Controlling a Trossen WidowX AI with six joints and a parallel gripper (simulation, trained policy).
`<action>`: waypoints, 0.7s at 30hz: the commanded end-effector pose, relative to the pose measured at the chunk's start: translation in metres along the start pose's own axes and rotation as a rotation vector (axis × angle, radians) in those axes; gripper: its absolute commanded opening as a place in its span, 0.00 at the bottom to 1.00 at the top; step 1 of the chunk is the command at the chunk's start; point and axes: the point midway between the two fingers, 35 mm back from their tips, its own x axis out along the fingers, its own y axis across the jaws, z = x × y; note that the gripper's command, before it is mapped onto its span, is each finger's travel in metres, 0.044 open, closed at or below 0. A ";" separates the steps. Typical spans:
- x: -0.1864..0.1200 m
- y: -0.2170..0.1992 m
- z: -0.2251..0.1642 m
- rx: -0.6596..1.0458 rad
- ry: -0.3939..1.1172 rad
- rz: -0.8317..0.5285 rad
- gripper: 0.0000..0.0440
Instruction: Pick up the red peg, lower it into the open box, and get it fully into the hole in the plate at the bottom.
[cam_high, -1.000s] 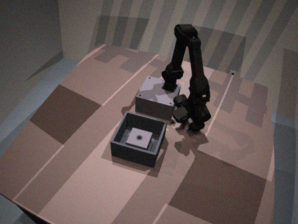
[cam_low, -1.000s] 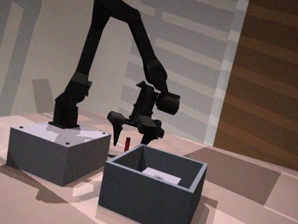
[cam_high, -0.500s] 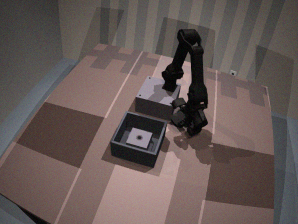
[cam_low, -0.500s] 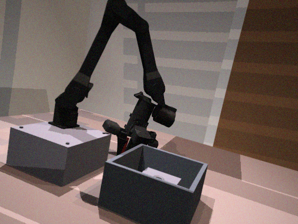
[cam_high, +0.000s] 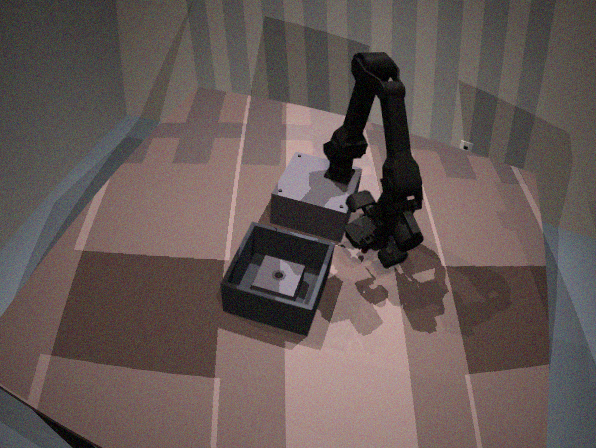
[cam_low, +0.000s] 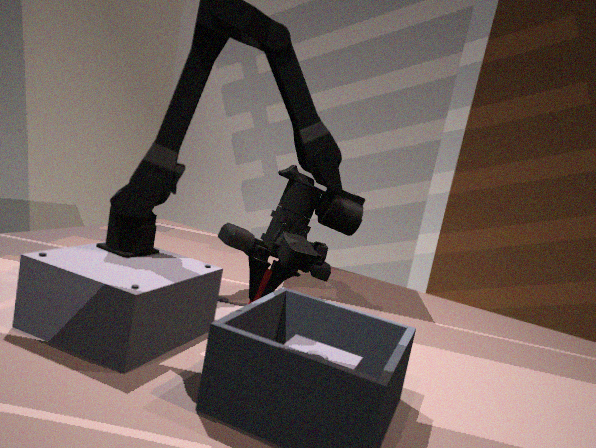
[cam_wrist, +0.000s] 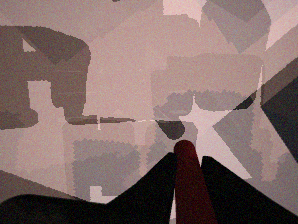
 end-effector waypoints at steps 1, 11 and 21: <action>-0.011 0.003 0.004 0.008 -0.016 0.014 0.00; -0.045 0.003 0.020 0.020 -0.059 0.028 0.00; -0.079 0.004 0.045 0.079 -0.100 0.049 0.00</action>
